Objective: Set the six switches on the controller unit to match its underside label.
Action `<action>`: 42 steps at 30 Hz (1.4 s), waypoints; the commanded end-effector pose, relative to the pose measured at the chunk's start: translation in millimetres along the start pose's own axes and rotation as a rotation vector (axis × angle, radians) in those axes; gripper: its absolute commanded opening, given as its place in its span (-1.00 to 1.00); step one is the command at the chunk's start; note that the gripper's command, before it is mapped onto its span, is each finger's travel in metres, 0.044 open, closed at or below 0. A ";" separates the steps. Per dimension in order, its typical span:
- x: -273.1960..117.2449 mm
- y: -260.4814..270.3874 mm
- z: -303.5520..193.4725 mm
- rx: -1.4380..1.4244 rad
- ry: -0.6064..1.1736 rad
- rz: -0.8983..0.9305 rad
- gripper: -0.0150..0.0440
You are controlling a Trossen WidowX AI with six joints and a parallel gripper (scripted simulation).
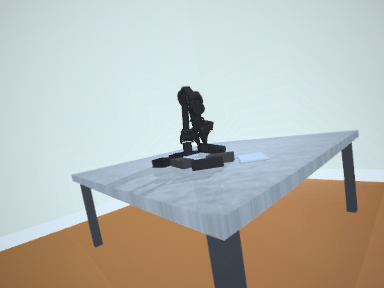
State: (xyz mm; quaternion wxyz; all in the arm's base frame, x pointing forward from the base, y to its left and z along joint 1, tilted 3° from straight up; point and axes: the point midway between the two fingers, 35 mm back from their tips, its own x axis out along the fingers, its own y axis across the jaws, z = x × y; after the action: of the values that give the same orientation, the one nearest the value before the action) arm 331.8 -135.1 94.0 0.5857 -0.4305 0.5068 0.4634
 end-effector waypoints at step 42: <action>-25.0 -0.5 34.0 -0.005 0.087 -0.003 0.65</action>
State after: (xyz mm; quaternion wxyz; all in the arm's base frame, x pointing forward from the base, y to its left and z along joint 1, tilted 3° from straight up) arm 335.6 -112.0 120.4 0.5630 -0.4511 0.5328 0.4424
